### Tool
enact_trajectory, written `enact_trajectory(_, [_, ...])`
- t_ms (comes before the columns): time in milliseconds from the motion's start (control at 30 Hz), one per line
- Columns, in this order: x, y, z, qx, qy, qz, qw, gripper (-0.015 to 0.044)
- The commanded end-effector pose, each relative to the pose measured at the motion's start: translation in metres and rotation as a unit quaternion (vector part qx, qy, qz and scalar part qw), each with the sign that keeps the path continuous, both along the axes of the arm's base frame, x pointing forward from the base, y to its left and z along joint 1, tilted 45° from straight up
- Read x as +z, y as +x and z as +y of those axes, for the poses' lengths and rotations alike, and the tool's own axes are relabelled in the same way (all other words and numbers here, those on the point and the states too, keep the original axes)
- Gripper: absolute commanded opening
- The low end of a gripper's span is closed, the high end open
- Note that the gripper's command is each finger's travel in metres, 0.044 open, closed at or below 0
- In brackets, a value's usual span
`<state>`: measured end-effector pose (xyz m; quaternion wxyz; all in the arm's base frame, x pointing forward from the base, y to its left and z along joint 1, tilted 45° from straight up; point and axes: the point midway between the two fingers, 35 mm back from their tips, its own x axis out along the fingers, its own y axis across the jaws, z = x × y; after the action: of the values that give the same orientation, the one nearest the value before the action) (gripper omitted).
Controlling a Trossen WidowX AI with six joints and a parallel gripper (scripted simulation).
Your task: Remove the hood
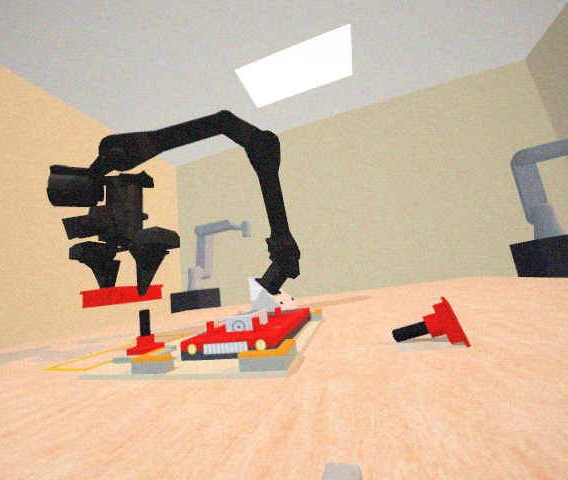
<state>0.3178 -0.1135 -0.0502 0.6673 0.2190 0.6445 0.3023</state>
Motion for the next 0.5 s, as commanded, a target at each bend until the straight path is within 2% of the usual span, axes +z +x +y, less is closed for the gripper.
enact_trajectory(0, [-0.0023,-0.0014,0.0033,-0.003,0.003,0.004,1.000,0.0000])
enact_trajectory(467, [-0.0087,-0.0014,0.0094,-0.003,0.004,0.004,1.000,0.0000])
